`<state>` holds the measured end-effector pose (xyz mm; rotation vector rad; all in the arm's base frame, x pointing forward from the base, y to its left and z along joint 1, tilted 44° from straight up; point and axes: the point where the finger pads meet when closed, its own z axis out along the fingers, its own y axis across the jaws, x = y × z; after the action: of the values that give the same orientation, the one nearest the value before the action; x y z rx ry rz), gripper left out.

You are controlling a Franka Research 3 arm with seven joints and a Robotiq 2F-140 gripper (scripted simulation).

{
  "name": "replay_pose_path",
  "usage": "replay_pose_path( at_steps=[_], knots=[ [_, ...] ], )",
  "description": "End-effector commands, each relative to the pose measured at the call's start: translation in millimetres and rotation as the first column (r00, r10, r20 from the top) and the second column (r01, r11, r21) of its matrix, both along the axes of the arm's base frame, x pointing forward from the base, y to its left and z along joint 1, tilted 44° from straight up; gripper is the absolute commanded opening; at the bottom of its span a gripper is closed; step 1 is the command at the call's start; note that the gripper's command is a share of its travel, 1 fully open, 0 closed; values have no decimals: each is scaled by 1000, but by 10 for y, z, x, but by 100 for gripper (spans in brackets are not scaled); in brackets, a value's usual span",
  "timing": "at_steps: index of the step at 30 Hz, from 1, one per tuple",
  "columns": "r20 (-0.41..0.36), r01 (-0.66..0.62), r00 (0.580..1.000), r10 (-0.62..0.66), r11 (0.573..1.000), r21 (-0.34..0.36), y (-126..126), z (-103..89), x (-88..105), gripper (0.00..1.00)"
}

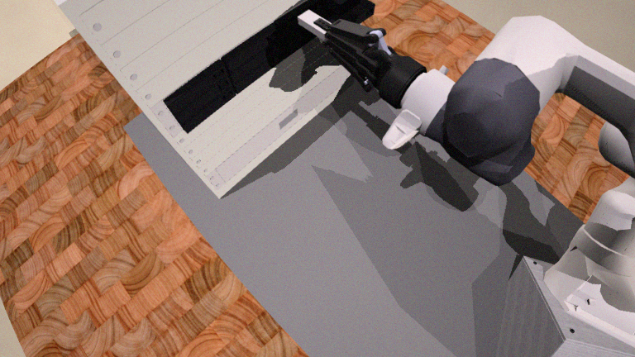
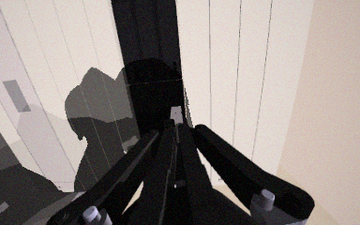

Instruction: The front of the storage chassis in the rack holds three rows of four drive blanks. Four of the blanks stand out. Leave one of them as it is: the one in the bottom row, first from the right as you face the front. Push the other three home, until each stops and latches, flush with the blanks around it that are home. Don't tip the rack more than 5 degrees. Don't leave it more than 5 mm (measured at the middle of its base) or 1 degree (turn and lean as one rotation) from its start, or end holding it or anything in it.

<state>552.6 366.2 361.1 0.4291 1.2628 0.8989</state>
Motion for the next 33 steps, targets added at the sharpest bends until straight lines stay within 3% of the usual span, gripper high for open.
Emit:
replay_pose_path(
  at_steps=[1, 24, 33],
  knots=[
    [23, -31, 999, 31, 1000, 0, 145, 102, -16, 0],
    [23, -31, 999, 31, 1000, 0, 143, 98, -27, 0],
    [23, -31, 999, 31, 1000, 0, 61, -15, -367, 0]
  ],
)
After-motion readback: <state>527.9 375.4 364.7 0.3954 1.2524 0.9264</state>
